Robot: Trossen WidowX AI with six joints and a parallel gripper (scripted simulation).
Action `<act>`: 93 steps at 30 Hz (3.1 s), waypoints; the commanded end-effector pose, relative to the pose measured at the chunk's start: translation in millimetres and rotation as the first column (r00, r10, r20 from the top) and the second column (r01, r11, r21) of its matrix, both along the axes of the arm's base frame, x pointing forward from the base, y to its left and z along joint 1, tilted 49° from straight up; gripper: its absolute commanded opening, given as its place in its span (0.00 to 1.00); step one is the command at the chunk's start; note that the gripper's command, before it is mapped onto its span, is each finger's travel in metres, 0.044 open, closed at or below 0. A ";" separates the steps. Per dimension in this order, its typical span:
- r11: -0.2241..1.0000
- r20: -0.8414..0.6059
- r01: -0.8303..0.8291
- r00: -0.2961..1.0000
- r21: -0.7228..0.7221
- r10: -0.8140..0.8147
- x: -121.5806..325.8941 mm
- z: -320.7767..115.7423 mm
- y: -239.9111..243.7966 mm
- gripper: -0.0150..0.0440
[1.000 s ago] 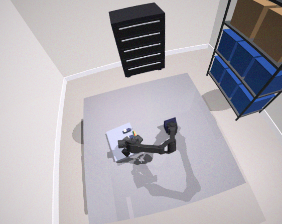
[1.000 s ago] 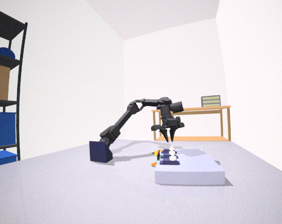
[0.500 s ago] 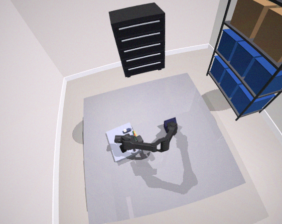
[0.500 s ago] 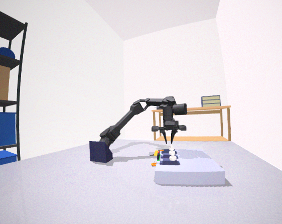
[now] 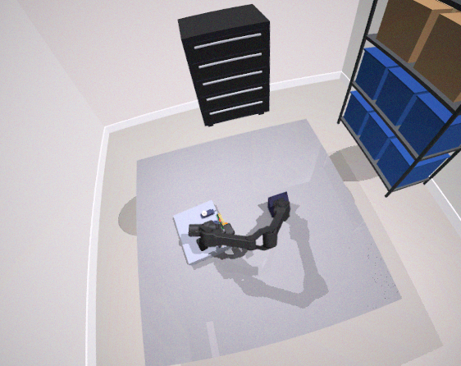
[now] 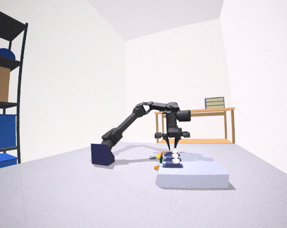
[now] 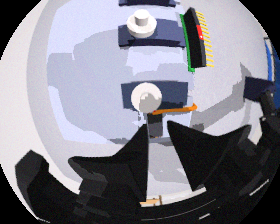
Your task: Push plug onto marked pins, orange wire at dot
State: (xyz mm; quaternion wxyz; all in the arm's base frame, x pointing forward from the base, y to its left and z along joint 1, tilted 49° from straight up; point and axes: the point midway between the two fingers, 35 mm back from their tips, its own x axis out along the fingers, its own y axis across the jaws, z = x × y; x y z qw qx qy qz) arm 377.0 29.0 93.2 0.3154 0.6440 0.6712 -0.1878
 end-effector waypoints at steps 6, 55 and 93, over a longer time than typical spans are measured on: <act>1.000 -0.003 0.004 1.000 0.006 -0.004 0.3 -8.2 10.3 0.45; 0.900 -0.465 0.424 0.779 -0.105 -0.421 -43.7 -14.8 -76.7 0.25; 0.519 -0.763 0.684 -0.086 -0.512 -0.640 -124.3 -84.1 -91.6 0.25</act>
